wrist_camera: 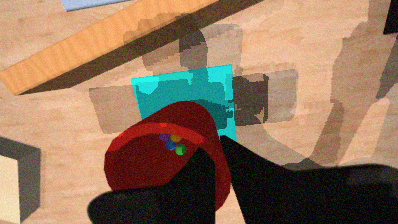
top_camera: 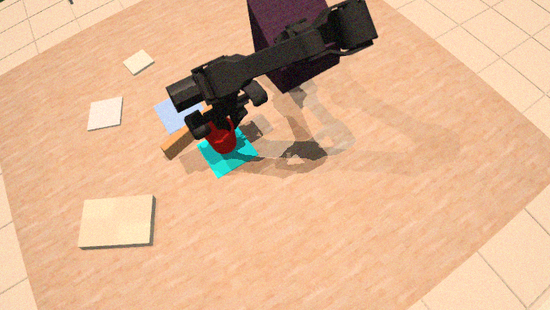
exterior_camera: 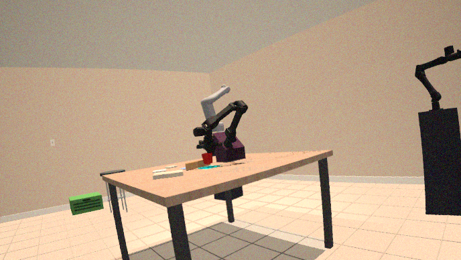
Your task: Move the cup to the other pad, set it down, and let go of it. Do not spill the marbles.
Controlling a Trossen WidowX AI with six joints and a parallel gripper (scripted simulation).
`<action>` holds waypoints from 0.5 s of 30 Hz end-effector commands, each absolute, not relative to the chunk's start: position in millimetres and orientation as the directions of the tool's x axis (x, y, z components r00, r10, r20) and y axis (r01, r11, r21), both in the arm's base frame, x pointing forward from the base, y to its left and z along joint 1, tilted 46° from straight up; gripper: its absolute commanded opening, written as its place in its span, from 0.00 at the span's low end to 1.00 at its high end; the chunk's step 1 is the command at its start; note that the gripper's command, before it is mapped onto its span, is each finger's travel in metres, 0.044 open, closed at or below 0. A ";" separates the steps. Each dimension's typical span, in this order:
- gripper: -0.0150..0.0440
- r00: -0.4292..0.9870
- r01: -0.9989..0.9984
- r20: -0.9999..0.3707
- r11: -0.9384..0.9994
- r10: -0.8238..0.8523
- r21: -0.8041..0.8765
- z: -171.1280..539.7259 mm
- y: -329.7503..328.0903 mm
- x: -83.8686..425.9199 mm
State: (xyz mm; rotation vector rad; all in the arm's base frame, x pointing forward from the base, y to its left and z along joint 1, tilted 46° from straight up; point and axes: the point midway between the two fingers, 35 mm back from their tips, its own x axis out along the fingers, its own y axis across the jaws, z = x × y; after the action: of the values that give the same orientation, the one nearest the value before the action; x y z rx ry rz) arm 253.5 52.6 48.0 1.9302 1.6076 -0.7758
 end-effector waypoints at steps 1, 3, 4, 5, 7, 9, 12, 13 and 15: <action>0.25 0.132 0.985 -0.702 -0.172 0.700 0.014 43.5 58.1 252.5; 0.25 0.132 0.985 -0.701 -0.172 0.700 0.013 41.9 59.9 252.7; 0.25 0.132 0.985 -0.701 -0.172 0.701 0.013 41.2 60.8 252.7; 0.25 0.132 0.985 -0.701 -0.172 0.701 0.013 40.4 61.8 252.8; 0.25 0.132 0.985 -0.701 -0.172 0.701 0.013 38.9 63.6 252.9; 0.25 0.132 0.985 -0.700 -0.172 0.701 0.013 37.4 65.4 253.0; 0.25 0.132 0.985 -0.700 -0.172 0.702 0.013 35.1 68.2 253.0; 0.25 0.132 0.985 -0.700 -0.172 0.702 0.013 34.5 68.9 253.0; 0.25 0.132 0.985 -0.700 -0.172 0.702 0.013 34.1 69.5 253.0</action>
State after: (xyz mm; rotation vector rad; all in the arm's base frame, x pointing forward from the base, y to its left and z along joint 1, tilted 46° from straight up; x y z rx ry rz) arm 254.4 66.0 36.8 1.9319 1.6102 -0.7734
